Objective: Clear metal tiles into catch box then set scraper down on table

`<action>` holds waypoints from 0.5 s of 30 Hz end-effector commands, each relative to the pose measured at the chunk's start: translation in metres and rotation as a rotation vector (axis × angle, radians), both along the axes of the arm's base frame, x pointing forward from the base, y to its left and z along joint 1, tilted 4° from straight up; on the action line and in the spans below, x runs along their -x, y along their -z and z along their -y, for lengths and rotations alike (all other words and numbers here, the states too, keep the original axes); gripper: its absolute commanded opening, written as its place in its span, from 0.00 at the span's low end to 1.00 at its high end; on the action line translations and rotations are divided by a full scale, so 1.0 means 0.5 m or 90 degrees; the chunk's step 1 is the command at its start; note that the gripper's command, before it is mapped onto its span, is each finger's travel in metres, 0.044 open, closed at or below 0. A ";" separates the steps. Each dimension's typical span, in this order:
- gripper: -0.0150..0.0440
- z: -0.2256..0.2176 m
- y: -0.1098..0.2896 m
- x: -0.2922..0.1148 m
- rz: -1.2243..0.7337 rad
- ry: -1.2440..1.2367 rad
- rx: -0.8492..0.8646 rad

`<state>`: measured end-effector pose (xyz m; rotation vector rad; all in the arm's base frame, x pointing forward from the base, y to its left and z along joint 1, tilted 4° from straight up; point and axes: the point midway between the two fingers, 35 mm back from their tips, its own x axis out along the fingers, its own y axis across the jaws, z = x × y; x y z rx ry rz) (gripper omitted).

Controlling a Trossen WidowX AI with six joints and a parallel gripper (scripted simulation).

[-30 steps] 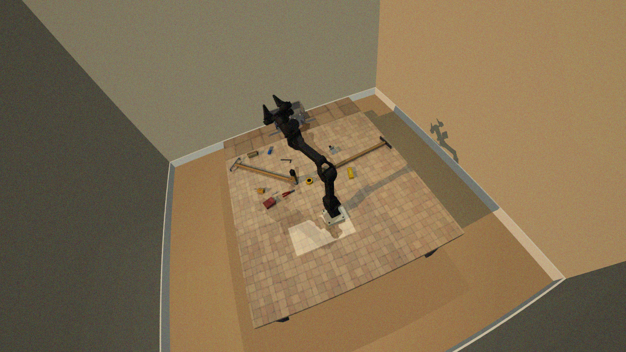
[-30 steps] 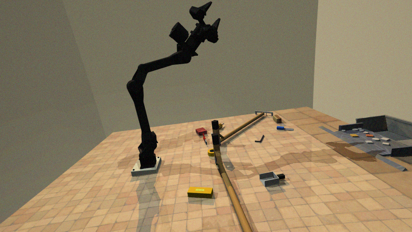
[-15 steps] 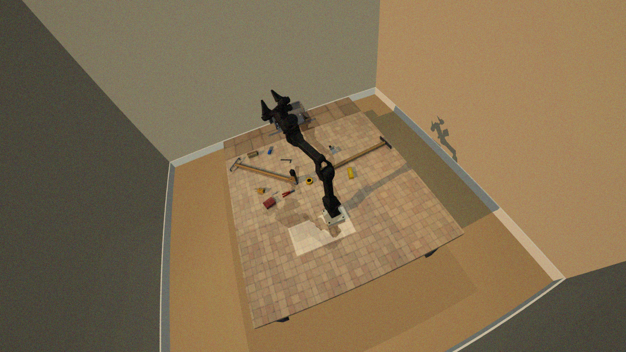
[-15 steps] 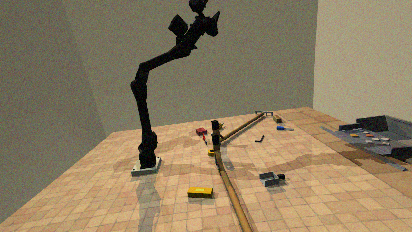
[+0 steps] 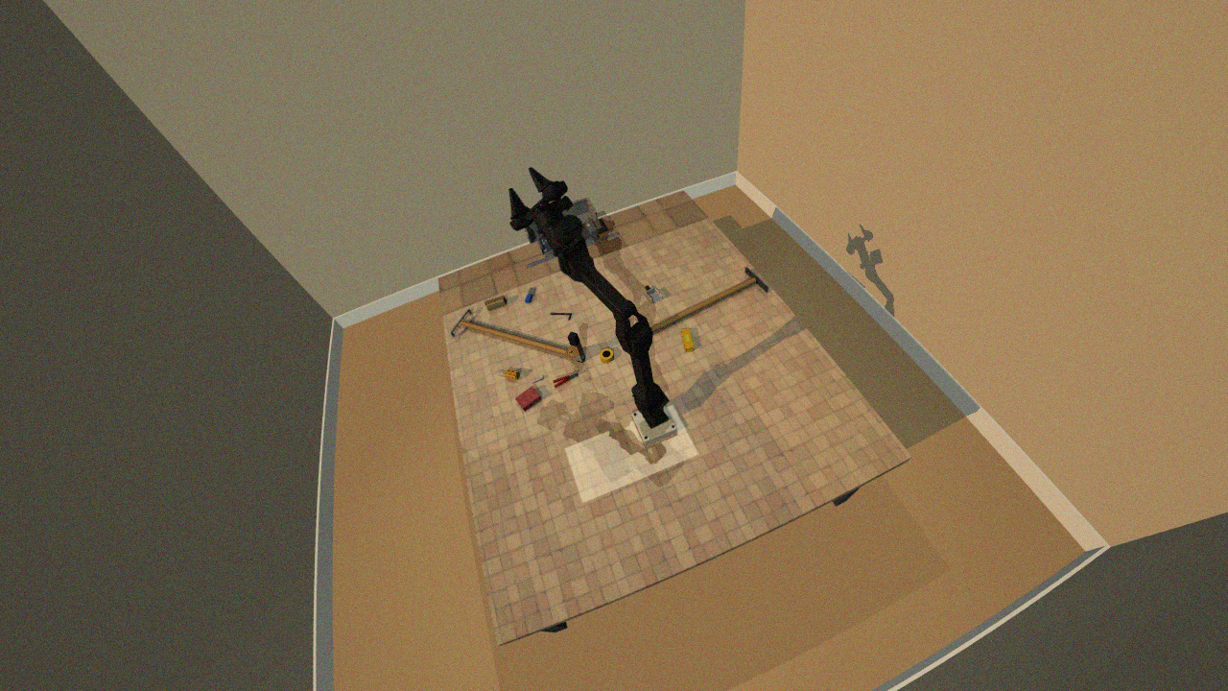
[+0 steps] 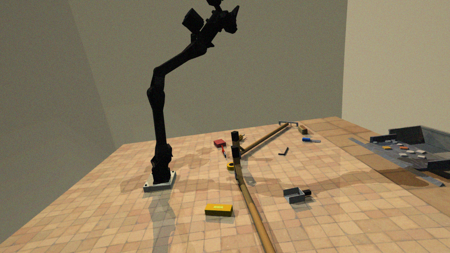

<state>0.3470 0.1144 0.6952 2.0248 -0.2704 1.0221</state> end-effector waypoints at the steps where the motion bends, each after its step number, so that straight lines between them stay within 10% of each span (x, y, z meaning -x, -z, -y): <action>1: 1.00 0.003 -0.017 0.008 0.004 0.004 -0.002; 15: 1.00 0.005 -0.055 0.020 0.004 0.004 -0.001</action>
